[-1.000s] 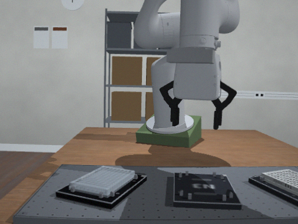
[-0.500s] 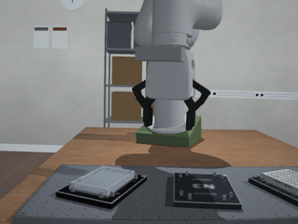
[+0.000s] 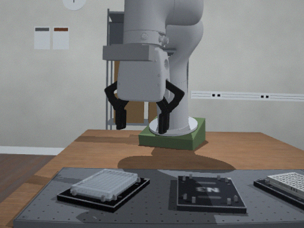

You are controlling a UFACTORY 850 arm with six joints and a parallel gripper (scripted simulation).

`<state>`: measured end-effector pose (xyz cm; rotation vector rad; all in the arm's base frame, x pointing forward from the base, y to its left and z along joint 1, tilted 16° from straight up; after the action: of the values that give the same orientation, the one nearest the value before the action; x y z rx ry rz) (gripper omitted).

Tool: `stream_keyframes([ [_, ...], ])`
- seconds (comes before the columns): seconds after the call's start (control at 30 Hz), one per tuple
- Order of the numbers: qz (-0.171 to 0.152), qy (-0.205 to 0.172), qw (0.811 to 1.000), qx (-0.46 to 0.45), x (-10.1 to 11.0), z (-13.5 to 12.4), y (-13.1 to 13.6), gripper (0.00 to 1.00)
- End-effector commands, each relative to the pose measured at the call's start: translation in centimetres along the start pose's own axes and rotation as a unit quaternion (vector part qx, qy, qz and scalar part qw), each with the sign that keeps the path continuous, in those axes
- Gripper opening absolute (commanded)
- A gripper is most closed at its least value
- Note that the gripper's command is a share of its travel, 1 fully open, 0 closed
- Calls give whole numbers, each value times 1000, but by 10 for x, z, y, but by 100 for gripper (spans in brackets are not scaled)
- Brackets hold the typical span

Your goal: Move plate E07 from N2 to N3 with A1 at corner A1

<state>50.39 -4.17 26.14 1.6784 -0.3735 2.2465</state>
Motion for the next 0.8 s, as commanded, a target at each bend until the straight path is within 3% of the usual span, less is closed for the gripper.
stream_keyframes([
  [0.0, 5, -4, 1000, 1, 0, 20, 17, 100],
  [0.27, 5, -4, 1000, 1, -1, 49, 45, 100],
  [0.77, 5, -4, 1000, 1, -1, 52, 48, 100],
])
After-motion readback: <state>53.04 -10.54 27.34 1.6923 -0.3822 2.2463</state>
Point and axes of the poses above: the point where the finger pads meet when closed, its own x axis back along the fingers, its own y axis across the jaws, z = x × y, the point moved 4 cm from there along x, back along the fingers, and after that the axes turned 7 degrees about -x, right-handed, at the moved point
